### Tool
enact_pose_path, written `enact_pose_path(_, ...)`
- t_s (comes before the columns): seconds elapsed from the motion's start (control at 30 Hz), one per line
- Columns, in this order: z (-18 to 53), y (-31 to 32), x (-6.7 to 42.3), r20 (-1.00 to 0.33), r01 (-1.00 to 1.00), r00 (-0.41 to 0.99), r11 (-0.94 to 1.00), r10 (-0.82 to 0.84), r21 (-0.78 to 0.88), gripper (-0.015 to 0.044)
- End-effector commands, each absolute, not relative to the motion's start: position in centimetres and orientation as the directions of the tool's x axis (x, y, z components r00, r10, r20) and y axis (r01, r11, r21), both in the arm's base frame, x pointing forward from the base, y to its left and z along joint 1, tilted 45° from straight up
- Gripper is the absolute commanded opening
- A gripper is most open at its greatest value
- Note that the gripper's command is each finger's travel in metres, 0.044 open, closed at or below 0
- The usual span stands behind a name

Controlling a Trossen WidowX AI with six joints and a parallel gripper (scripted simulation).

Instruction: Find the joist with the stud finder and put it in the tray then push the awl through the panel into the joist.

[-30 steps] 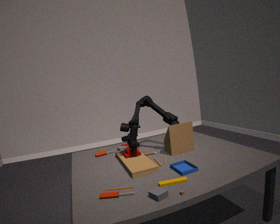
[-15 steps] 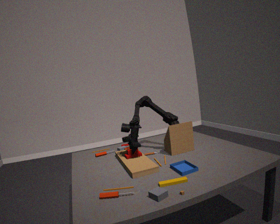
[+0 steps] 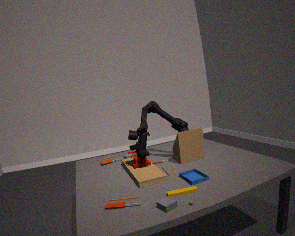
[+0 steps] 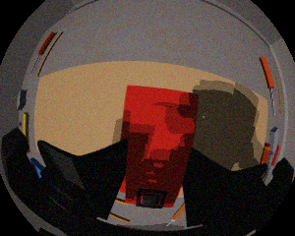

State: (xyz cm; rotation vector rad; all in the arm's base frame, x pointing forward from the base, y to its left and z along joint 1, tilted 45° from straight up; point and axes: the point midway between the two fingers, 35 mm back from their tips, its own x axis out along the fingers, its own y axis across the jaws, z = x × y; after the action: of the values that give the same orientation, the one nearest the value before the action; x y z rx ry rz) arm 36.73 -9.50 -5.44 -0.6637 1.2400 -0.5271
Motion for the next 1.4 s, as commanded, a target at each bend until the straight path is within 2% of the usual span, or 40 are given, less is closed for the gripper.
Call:
enact_pose_path(0.0,-6.1,-8.9,36.7,-0.682,0.010,0.251,0.706,-0.687,-0.708,0.0000)
enact_pose_path(1.37,-10.4,-4.5,36.8,-0.684,0.011,0.252,0.709,-0.685,-0.705,0.0000)
